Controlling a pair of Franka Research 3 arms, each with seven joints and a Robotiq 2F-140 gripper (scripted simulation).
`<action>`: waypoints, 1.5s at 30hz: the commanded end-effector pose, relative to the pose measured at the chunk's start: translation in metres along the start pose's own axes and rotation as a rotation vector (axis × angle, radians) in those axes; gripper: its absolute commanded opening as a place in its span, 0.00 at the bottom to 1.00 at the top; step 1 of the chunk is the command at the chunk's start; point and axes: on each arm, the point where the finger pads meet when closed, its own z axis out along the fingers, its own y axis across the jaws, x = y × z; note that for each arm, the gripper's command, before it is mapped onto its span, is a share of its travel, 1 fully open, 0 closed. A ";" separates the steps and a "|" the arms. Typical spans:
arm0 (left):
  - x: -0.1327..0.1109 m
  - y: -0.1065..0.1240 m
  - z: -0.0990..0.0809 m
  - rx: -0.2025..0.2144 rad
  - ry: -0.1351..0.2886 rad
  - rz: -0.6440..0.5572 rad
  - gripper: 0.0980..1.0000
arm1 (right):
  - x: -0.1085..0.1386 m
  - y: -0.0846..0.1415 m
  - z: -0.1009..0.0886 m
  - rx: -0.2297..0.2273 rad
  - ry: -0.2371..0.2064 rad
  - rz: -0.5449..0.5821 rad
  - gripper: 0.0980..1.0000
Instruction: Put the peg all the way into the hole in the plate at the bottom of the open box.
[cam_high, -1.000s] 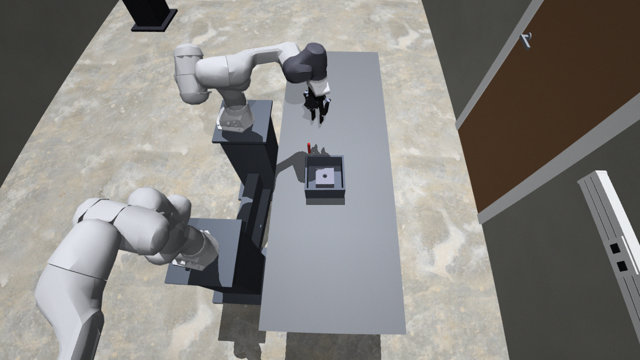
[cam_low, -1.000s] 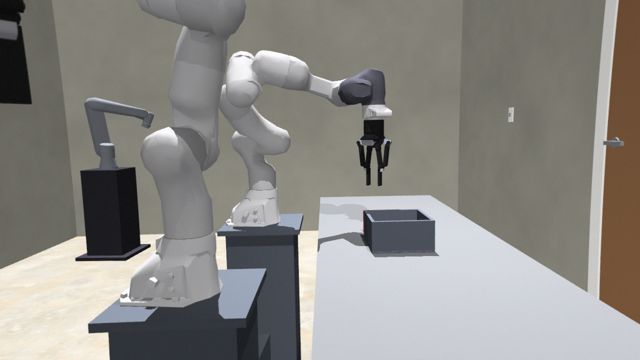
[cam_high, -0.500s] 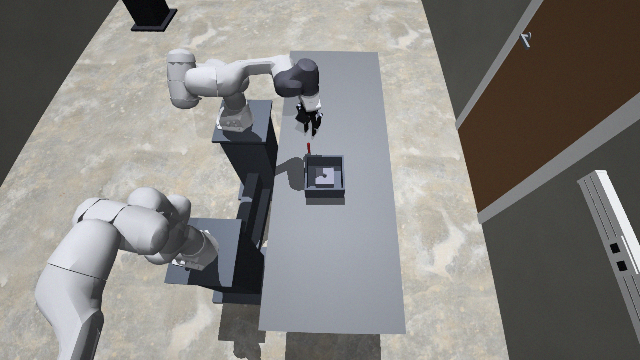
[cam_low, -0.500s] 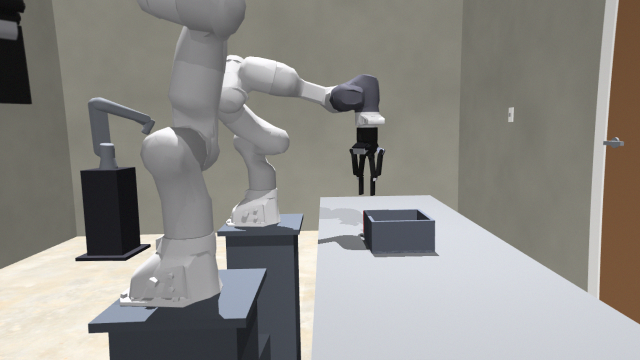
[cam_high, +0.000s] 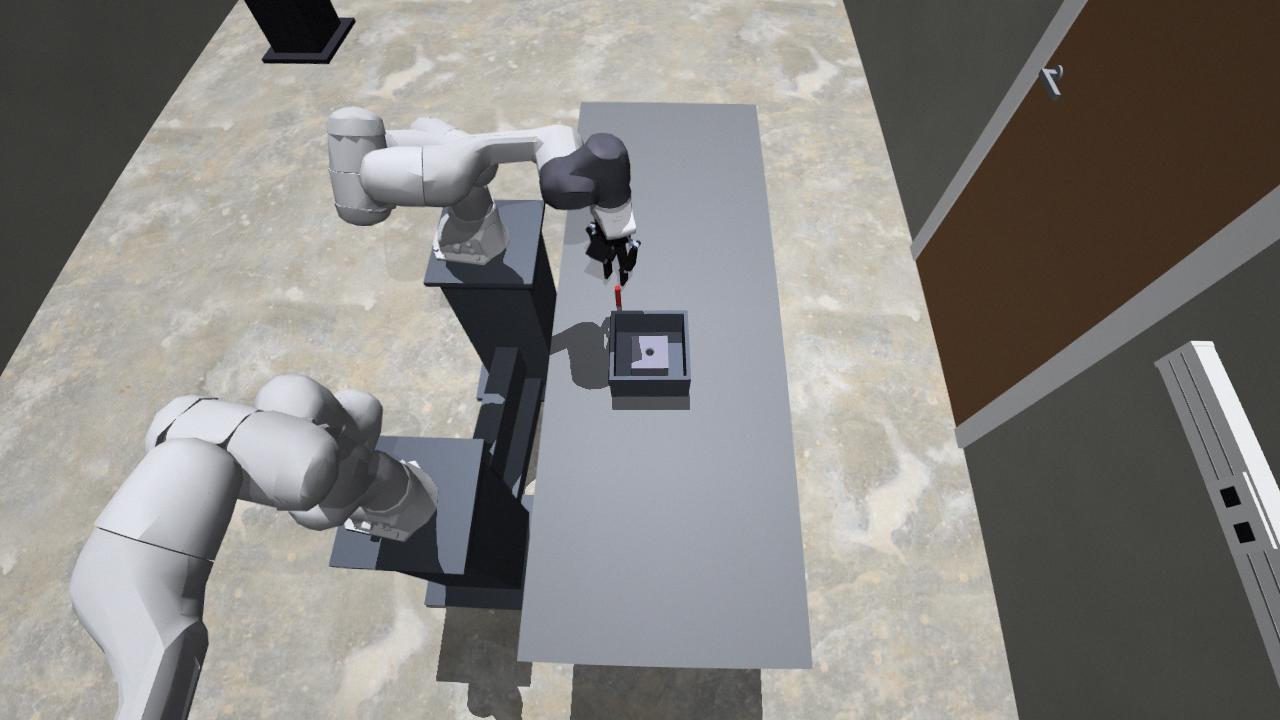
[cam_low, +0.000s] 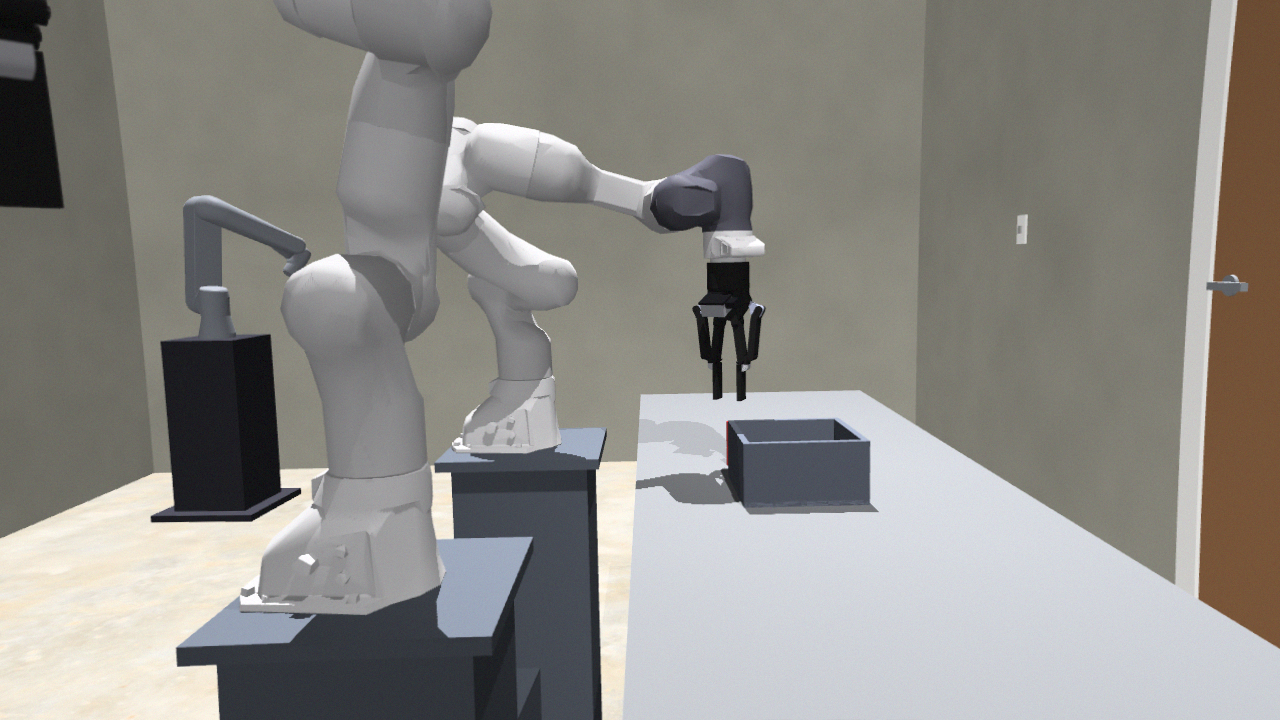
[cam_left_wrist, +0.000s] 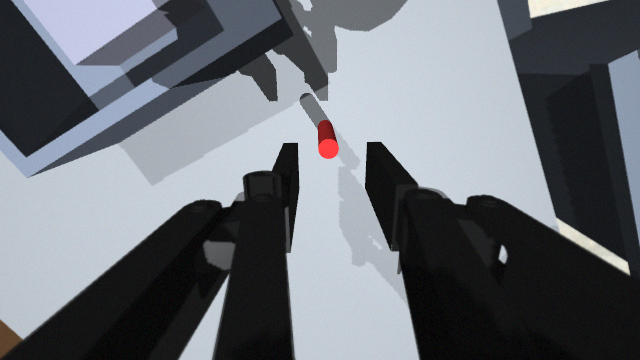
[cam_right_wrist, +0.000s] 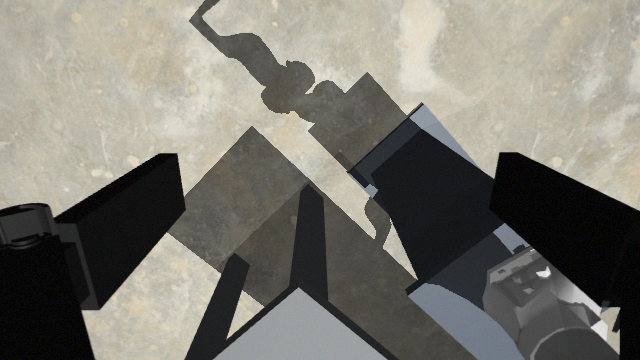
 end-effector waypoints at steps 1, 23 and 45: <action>0.000 0.000 0.000 0.000 0.004 -0.026 0.25 | 0.000 -0.001 0.000 0.001 0.002 0.006 1.00; 0.000 0.000 0.000 0.000 0.004 -0.026 0.25 | 0.000 -0.001 0.000 0.001 0.002 0.006 1.00; 0.000 0.000 0.049 0.000 0.003 -0.026 0.25 | 0.000 -0.001 0.000 0.001 0.002 0.006 1.00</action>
